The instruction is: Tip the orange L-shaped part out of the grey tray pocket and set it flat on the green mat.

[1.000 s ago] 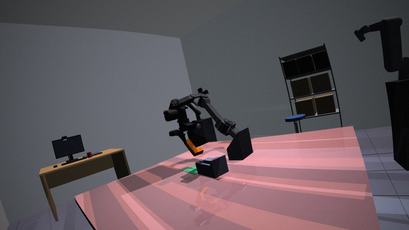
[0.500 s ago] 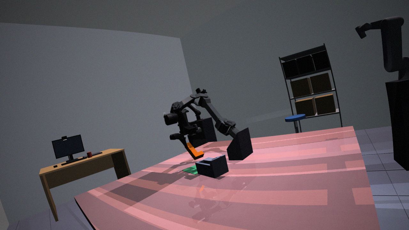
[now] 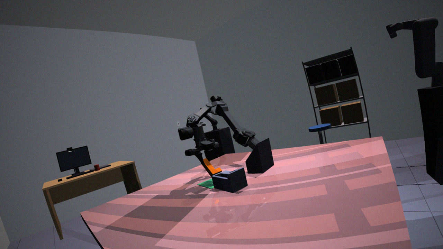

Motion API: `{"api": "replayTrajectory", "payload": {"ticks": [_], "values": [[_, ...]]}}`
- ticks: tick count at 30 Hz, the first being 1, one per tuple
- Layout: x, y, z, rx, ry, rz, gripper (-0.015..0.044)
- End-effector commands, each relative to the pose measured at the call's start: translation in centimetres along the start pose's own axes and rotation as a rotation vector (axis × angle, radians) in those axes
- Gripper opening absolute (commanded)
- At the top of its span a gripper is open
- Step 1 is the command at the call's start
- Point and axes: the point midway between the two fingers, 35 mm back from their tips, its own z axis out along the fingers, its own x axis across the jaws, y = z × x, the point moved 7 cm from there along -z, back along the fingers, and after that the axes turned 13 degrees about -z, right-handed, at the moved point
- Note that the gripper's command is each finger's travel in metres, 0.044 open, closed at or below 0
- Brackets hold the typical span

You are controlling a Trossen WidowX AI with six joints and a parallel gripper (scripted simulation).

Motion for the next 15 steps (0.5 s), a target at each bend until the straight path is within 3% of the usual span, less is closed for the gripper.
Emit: {"api": "replayTrajectory", "payload": {"ticks": [1, 15], "values": [[0.0, 0.1, 0.5, -0.005, -0.002, -0.002, 0.0], [0.0, 0.1, 2.7, -0.003, -0.003, -0.002, 0.0]]}}
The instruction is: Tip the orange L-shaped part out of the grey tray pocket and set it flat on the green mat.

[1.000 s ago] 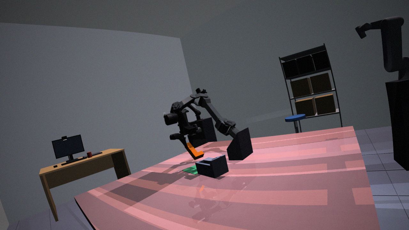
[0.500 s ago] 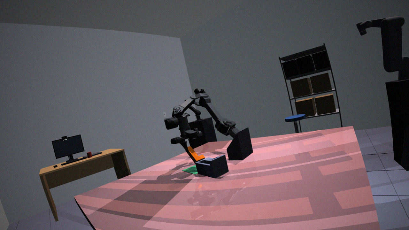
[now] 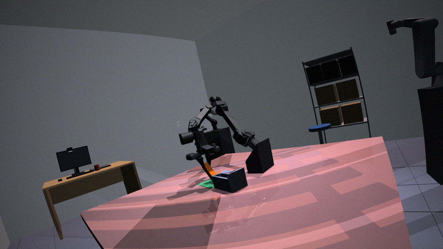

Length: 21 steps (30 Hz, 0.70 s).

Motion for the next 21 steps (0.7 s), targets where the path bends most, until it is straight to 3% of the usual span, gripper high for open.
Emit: {"api": "replayTrajectory", "payload": {"ticks": [1, 14, 21], "values": [[0.01, 0.11, 0.57, -0.005, -0.001, -0.004, 0.0], [0.1, 0.05, 1.25, 0.001, 0.002, -0.002, 0.0], [0.1, 0.05, 1.25, 0.001, 0.002, -0.002, 0.0184]]}}
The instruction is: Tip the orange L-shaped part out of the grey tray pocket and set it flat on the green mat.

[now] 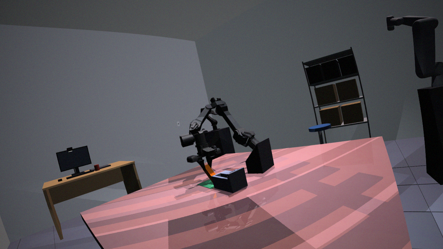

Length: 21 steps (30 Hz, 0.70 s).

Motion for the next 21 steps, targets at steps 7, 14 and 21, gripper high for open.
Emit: {"api": "replayTrajectory", "payload": {"ticks": [7, 14, 21], "values": [[-0.4, 0.1, -3.1, -0.012, -0.001, 0.001, 0.0368], [-0.1, 0.0, -8.8, -0.01, -0.002, -0.003, 0.04], [-0.3, 0.2, -8.4, -0.017, -0.016, -0.004, 0.04]]}}
